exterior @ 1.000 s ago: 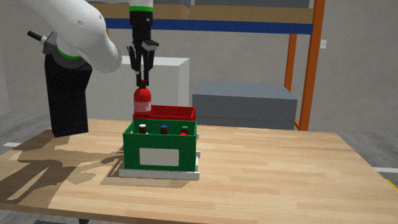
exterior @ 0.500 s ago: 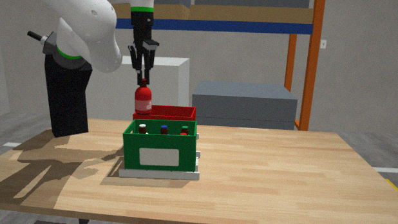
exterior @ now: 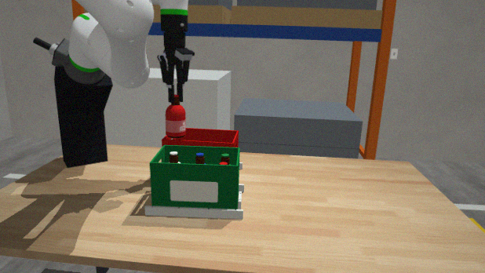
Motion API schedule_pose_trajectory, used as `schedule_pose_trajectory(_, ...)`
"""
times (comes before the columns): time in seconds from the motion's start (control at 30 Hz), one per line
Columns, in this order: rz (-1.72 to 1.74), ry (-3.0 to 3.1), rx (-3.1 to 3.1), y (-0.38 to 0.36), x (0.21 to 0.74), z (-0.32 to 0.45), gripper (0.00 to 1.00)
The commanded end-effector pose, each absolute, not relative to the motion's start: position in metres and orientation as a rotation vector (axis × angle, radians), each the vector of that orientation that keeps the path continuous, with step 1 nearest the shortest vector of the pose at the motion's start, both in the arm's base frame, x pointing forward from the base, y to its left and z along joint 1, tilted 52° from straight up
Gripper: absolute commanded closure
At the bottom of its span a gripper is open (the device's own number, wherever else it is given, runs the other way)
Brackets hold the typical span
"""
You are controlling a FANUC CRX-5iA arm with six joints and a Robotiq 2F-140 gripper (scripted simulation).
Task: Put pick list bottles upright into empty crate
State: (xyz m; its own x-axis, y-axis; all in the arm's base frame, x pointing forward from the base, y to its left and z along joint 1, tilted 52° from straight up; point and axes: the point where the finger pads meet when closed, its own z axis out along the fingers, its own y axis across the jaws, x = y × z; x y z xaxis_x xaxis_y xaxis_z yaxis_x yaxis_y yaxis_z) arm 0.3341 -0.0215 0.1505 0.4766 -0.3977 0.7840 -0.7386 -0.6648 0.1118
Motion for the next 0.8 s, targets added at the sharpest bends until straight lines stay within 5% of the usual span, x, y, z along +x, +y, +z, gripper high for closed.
schedule_pose_trajectory(0.0, 1.050, -0.945, 2.289, -0.017, 0.335, 0.147, 0.90)
schedule_pose_trajectory(0.77, 1.050, -0.945, 2.290, 0.005, 0.339, 0.128, 0.90)
